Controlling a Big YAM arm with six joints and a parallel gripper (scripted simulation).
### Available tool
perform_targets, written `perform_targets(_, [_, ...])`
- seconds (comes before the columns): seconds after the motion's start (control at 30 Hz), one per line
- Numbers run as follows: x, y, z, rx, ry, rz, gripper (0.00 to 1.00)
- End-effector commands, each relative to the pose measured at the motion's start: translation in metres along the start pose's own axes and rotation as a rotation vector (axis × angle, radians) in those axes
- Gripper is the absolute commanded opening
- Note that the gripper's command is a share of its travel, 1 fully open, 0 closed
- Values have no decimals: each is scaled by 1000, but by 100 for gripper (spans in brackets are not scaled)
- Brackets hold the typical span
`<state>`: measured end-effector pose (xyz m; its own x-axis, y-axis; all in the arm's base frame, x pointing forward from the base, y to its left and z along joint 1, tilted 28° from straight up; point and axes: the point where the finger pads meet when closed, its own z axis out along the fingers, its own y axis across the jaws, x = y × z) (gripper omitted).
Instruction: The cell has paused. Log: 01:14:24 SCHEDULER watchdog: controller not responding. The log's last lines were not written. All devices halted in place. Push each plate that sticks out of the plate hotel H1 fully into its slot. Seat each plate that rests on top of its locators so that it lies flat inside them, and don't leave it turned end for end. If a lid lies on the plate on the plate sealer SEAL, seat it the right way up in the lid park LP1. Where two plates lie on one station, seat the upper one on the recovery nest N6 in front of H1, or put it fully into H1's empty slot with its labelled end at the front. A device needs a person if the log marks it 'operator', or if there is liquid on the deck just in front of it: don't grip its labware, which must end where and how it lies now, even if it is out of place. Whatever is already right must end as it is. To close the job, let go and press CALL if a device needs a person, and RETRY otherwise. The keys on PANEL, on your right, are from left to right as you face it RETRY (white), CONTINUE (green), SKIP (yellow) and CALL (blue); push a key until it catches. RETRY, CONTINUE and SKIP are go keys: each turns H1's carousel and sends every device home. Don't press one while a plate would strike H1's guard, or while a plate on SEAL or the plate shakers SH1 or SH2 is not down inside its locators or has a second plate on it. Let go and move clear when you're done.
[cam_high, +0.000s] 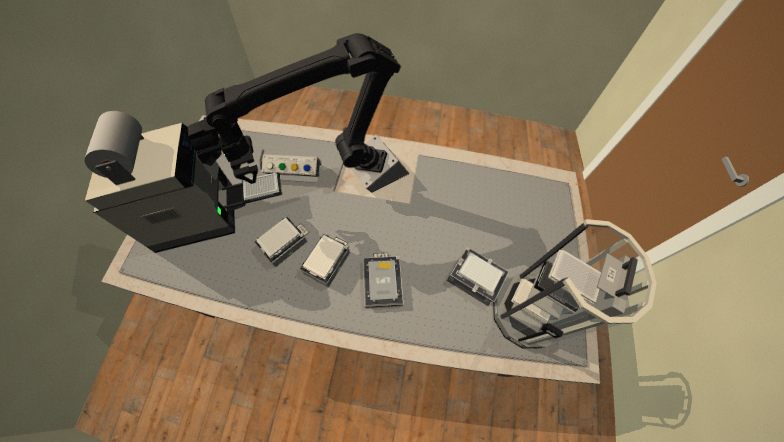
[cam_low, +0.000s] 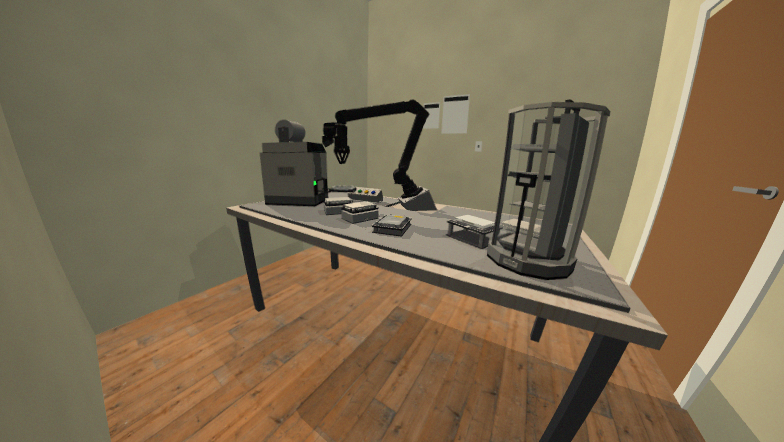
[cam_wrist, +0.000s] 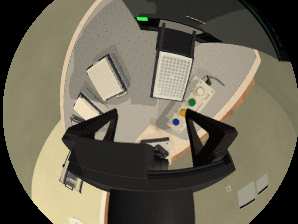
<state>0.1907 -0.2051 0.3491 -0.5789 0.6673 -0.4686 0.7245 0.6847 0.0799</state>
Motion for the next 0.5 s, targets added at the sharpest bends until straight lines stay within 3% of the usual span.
perform_targets(0.0, [1,-14,6,9,9,100,100])
perform_targets(0.27, [12,-39,2,9,12,368,100])
perform_targets(0.47, [14,-53,6,8,26,354,100])
